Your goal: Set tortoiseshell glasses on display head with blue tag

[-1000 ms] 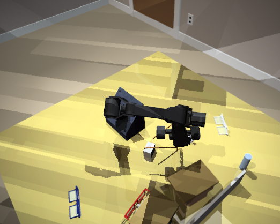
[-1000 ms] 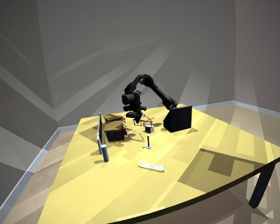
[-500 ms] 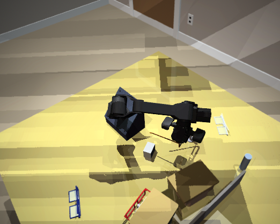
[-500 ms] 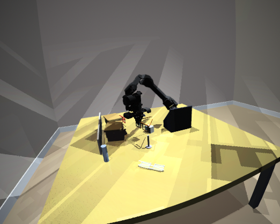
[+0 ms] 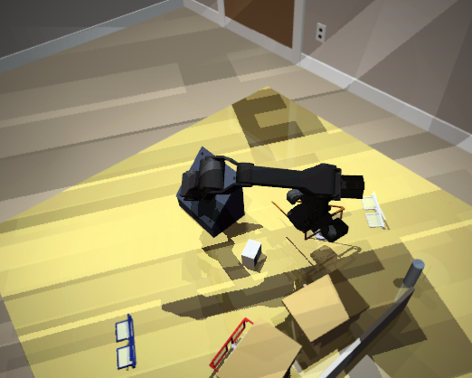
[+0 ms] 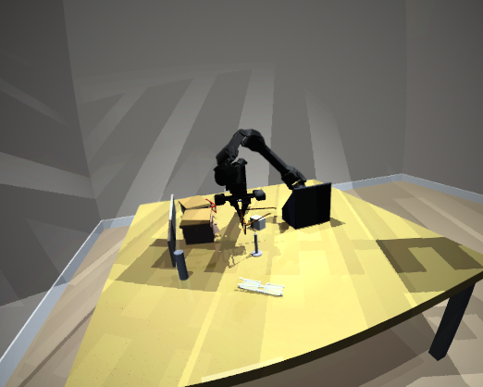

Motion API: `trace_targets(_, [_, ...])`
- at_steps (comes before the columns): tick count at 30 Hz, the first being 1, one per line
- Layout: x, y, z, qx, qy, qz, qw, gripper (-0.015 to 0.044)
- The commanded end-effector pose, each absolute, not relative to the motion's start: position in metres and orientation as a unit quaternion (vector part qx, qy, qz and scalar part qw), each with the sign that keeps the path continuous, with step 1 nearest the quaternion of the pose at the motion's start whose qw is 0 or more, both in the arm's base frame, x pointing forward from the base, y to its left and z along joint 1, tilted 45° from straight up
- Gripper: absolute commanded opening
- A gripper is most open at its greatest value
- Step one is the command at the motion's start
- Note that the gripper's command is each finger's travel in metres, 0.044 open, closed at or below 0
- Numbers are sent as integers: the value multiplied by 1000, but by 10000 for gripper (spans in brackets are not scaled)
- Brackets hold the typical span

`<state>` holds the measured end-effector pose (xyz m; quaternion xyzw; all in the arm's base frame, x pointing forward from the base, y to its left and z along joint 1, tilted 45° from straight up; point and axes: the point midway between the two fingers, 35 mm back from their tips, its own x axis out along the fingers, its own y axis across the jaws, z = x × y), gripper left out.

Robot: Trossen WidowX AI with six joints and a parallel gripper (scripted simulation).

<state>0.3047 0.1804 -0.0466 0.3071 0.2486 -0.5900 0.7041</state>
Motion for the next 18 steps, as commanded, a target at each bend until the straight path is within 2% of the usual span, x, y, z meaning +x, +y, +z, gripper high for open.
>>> trace_targets(1, [302,188,-54,354,210,-606,681,0])
trace_targets(8, [303,185,-60,361,203,-608,677,0])
trace_targets(18, [312,148,-97,360,202,-608,678,0])
